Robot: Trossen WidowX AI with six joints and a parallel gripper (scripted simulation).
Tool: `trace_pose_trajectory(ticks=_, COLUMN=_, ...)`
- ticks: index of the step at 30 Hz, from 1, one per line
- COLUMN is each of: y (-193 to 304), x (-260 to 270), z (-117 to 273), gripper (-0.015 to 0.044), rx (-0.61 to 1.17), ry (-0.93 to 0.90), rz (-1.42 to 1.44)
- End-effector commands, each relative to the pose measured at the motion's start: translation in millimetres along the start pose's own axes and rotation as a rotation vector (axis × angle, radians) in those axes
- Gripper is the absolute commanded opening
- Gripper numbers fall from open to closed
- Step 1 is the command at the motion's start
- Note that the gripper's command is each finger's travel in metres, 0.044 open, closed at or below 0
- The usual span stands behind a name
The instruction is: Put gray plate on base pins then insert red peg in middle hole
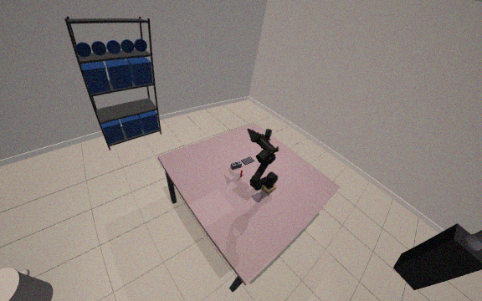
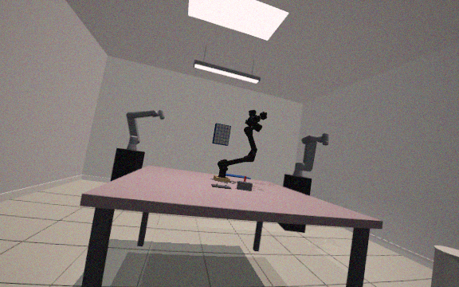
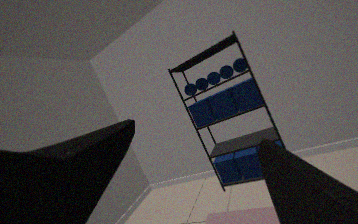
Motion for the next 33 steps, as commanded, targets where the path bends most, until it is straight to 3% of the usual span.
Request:
trace_pose_trajectory(ticks=1, y=0.0, x=0.0, z=0.0, gripper=0.0426, rx=0.000, ry=0.000, rz=0.000)
trace_pose_trajectory(ticks=11, y=-84.4, x=-30.6, z=14.9, gripper=0.0440, rx=-0.150, ry=-0.130, rz=-0.061)
trace_pose_trajectory(ticks=20, y=-170.5, x=-111.3, z=0.8, gripper=0.0440, rx=-0.242, ry=-0.079, rz=-0.060)
trace_pose_trajectory(ticks=33, y=-184.2, x=-207.5, z=-55.5, gripper=0.0440, rx=-0.138, ry=0.110, rz=0.005)
Point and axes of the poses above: the point midway between the two fingers, 35 mm back from their tips, its own z axis back along the fingers, its own x axis across the jaws, y = z × x, the point moved 5 cm from there along z, back along the fingers, and after that the axes turned 4 degrees about -z, right-handed, at the moved point
